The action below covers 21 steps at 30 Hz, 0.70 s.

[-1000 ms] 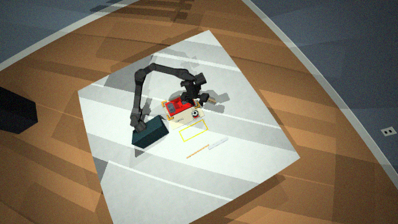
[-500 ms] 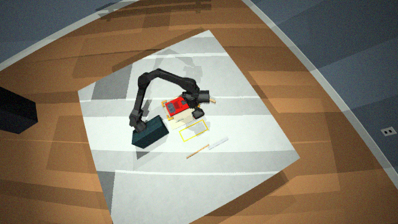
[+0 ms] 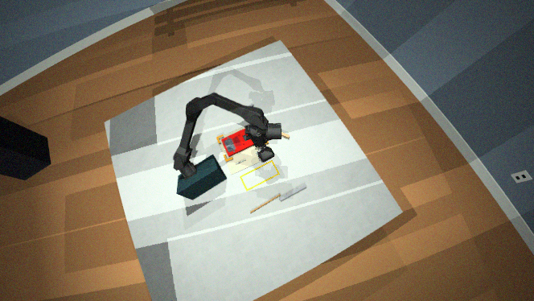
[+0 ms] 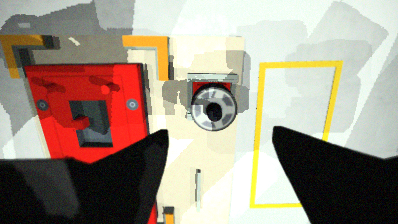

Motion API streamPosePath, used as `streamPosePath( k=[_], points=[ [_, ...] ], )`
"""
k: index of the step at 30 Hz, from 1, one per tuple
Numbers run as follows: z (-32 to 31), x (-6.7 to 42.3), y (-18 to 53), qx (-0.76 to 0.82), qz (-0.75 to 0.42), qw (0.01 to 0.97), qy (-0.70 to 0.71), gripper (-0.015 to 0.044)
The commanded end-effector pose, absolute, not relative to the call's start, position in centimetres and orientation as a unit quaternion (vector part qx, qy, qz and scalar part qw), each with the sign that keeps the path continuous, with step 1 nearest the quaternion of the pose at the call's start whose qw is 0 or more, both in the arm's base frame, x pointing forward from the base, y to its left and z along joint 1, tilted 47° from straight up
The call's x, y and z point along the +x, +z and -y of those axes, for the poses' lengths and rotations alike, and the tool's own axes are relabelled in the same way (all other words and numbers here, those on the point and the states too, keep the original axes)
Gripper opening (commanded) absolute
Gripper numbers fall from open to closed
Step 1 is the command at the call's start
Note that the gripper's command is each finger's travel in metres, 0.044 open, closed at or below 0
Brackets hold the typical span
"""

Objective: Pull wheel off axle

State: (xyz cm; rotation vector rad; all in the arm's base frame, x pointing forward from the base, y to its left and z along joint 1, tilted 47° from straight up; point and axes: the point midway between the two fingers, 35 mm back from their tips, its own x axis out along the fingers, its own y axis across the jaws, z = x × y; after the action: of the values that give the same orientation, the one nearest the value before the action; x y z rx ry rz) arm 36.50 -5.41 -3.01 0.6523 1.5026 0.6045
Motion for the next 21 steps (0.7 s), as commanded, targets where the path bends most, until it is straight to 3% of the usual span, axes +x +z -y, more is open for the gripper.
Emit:
streamPosePath(
  k=[1, 18, 21],
  points=[
    [3.5, 36.3, -4.8, 0.291, -0.663, 0.635, 0.268, 0.0300],
    [0.5, 36.1, -7.5, 0.292, -0.663, 0.635, 0.269, 0.0300],
    [0.8, 36.2, -7.2, 0.288, -0.662, 0.637, 0.269, 0.0221]
  ],
)
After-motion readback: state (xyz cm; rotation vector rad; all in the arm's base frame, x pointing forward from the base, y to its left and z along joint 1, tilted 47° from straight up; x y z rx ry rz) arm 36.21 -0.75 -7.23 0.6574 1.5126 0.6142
